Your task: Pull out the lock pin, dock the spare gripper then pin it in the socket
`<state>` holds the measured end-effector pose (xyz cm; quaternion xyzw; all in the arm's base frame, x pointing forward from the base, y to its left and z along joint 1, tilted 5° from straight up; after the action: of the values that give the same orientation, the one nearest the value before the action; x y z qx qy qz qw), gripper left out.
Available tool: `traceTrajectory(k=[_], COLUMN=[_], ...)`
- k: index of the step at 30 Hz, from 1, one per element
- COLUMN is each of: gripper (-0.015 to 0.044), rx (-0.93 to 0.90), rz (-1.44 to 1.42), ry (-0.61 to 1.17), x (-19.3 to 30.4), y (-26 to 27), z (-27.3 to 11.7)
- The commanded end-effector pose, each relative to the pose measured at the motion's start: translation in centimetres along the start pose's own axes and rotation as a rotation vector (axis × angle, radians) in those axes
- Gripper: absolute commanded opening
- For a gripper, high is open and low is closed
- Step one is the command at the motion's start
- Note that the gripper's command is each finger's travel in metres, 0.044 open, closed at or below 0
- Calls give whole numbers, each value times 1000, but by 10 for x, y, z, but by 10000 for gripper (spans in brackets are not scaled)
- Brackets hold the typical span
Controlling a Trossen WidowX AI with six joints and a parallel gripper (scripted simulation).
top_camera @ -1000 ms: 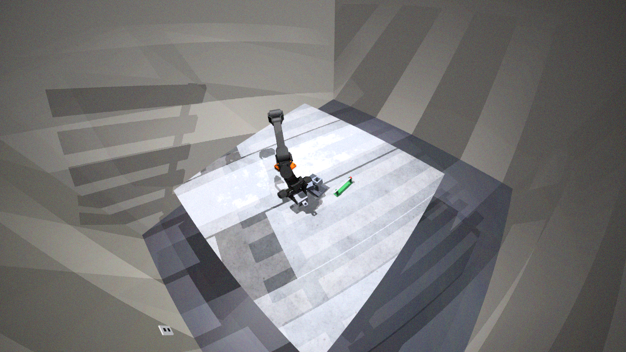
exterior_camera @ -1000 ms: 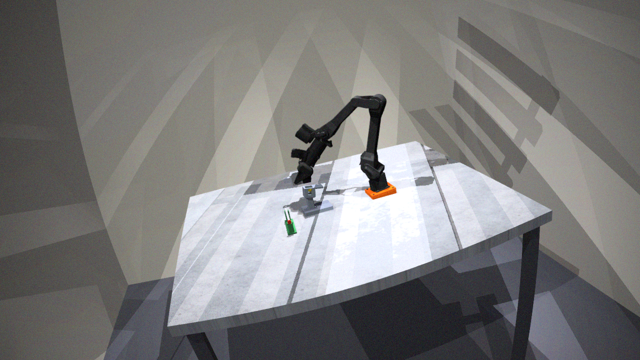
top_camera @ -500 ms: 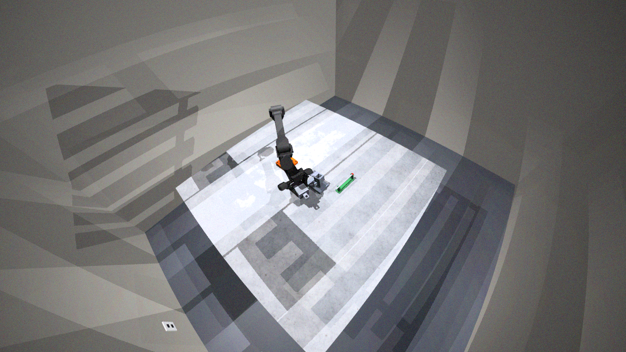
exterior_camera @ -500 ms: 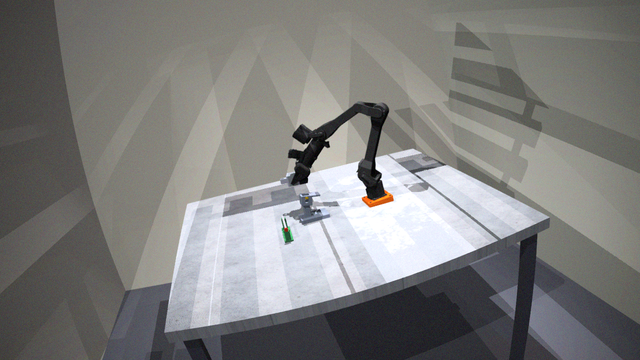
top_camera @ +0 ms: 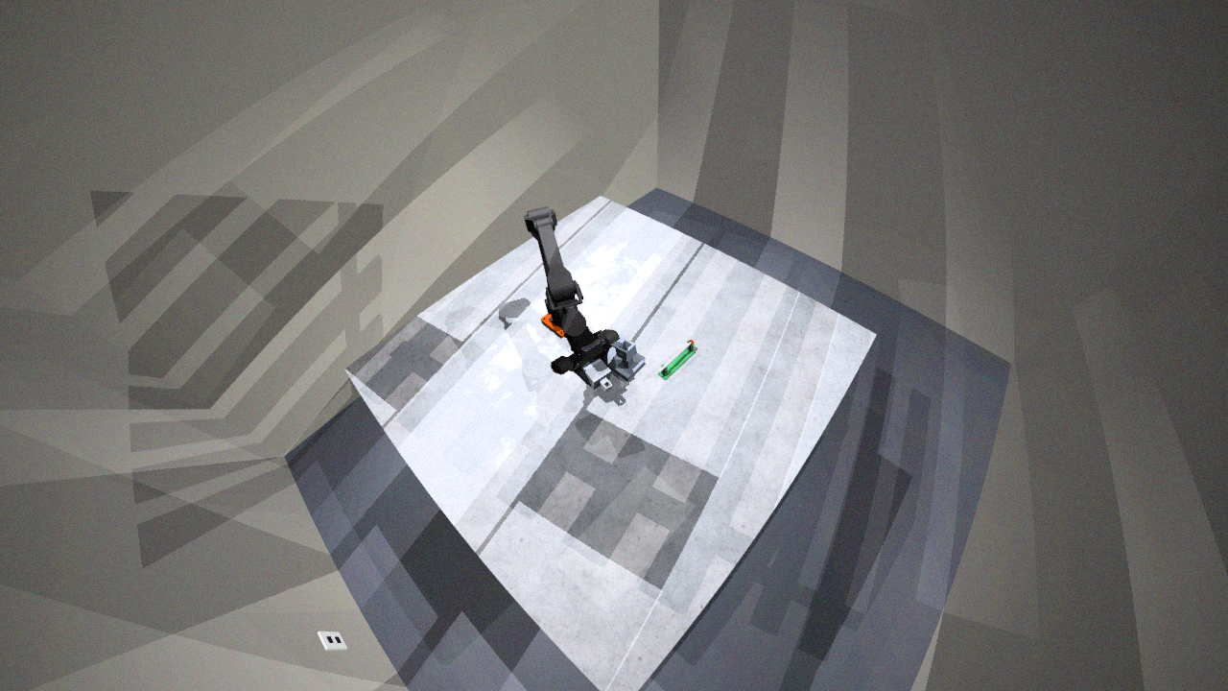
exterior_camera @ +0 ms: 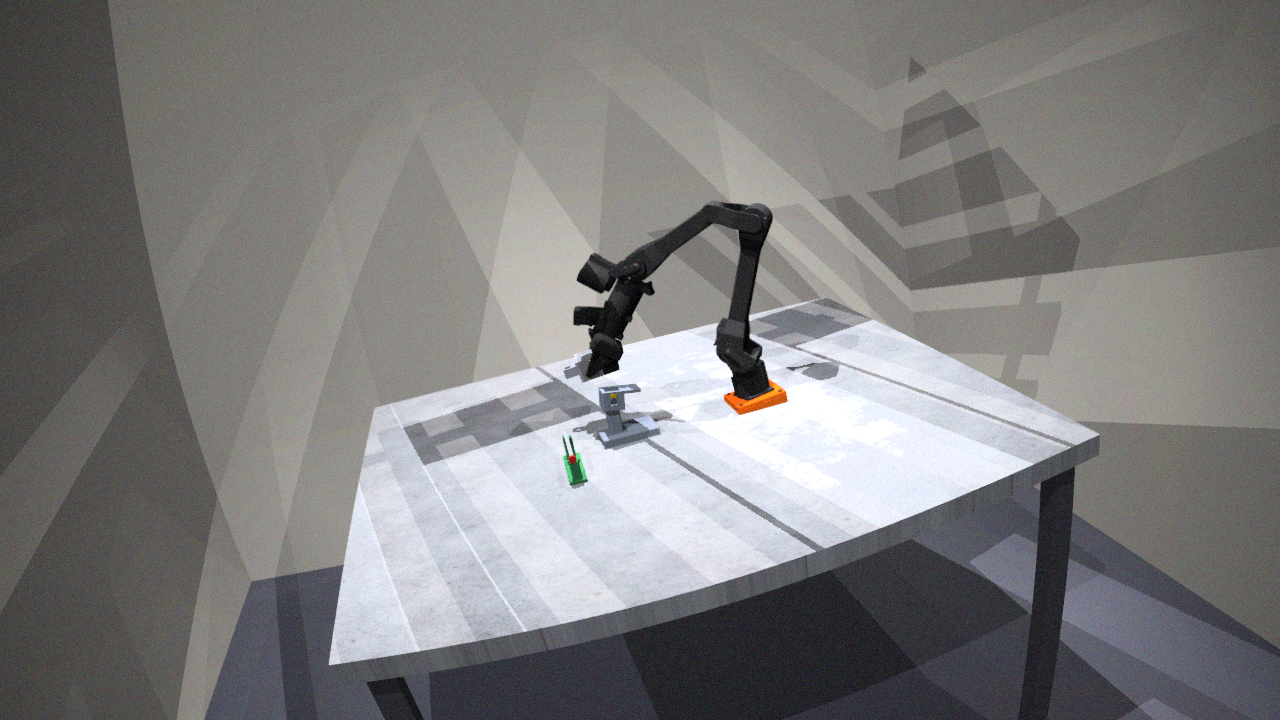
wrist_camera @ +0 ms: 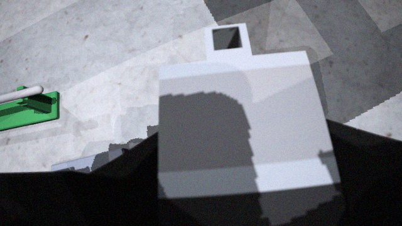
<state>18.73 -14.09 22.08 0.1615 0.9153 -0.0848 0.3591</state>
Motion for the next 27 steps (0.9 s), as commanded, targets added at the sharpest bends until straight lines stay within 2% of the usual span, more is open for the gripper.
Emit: traceTrajectory(k=[1,27], gripper=[0,0], rx=[8,26], rz=[-43,-384], ry=[19,263], x=[-6,-19], y=[5,54], z=[-1,-1])
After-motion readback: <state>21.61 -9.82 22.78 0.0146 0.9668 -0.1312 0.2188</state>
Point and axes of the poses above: the point midway between the two fingers, 35 mm back from their tips, its own z axis out along the fingers, its own y axis across the jaws, x = y × z, the point moved 10 cm from there along -z, back along the fingers, and after that the axes turned 3 degrees about z, right-handed, at the moved point
